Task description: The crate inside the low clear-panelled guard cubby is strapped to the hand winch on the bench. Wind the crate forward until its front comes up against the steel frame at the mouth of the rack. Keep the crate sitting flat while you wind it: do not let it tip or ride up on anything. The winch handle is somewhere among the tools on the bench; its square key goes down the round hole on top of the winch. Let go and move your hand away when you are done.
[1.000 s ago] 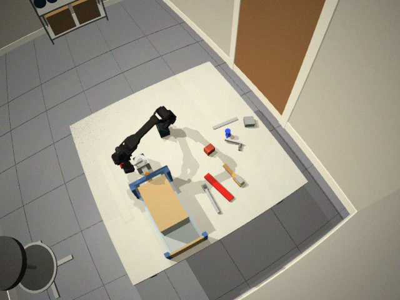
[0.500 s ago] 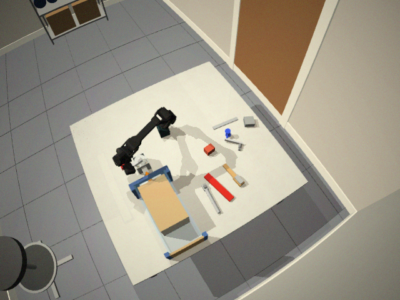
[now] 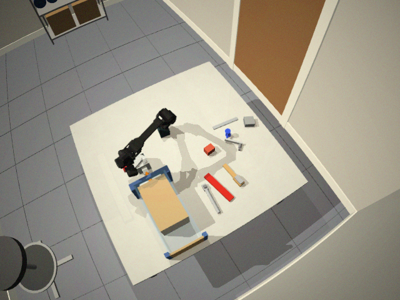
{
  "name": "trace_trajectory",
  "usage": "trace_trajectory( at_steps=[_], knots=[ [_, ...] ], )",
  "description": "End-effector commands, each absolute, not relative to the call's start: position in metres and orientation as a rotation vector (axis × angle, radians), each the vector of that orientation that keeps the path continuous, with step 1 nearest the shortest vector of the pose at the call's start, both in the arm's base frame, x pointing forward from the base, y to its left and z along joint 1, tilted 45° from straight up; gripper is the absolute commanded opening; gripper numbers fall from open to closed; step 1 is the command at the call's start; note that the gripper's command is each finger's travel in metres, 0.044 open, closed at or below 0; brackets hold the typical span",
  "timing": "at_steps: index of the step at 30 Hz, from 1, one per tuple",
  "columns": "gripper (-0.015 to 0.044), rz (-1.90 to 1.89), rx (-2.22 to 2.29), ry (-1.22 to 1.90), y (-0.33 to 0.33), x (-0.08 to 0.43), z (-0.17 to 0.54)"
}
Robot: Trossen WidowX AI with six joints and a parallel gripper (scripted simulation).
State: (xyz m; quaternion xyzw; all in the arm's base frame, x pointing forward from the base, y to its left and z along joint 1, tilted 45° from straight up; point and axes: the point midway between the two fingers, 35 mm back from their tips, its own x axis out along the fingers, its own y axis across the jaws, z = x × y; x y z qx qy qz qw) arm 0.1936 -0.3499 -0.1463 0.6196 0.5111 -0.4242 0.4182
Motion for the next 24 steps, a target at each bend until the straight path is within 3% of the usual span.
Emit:
trace_trajectory(
  at_steps=[1,24],
  knots=[
    [0.0,-1.02,1.567,1.286,-0.341,0.212,-0.138],
    [0.0,-1.018,1.569,1.287,-0.331,0.23,-0.126]
  ],
)
